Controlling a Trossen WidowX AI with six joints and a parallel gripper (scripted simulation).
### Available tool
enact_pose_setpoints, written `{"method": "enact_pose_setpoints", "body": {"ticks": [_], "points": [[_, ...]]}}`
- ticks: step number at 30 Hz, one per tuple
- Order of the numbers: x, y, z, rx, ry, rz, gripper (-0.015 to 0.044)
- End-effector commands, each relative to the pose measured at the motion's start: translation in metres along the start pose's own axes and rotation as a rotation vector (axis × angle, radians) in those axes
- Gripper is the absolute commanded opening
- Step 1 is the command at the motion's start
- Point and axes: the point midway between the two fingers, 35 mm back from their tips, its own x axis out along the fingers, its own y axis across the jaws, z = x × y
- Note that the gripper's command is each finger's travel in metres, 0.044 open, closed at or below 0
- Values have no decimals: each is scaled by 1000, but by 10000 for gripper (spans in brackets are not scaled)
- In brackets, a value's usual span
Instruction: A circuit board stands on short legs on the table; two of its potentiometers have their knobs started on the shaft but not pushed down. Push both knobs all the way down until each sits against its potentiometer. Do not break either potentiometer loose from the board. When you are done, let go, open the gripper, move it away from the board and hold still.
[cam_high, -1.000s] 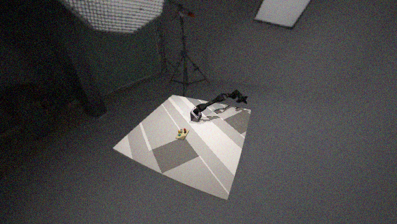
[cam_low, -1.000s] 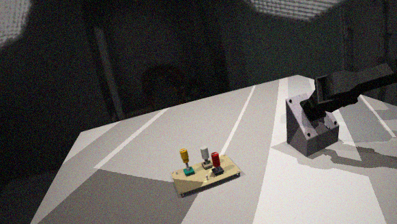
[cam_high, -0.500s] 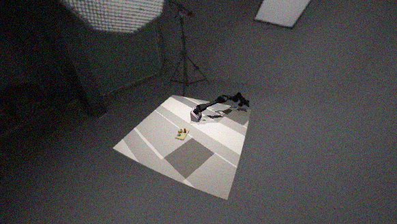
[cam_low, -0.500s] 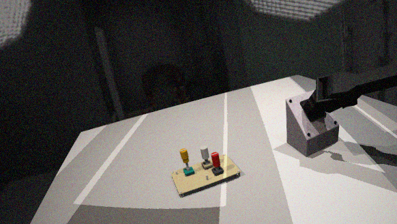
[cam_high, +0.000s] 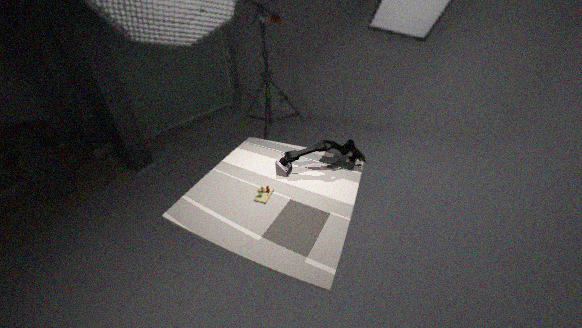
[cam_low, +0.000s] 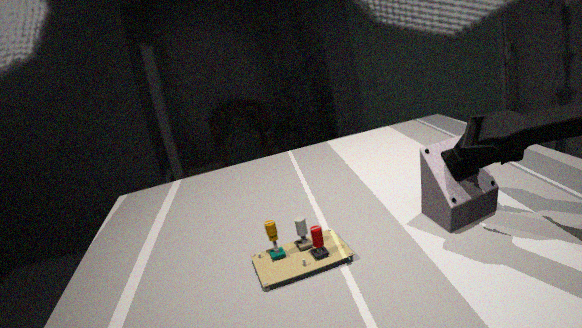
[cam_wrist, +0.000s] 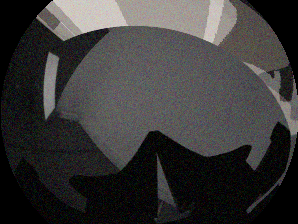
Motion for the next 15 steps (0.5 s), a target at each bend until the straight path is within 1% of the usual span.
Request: {"method": "enact_pose_setpoints", "body": {"ticks": [1, 6, 15], "points": [[21, 7, 8, -92, 12, 25, 0], [47, 20, 16, -191, 18, 60, 0], [110, 65, 34, -462, 11, 142, 0]]}}
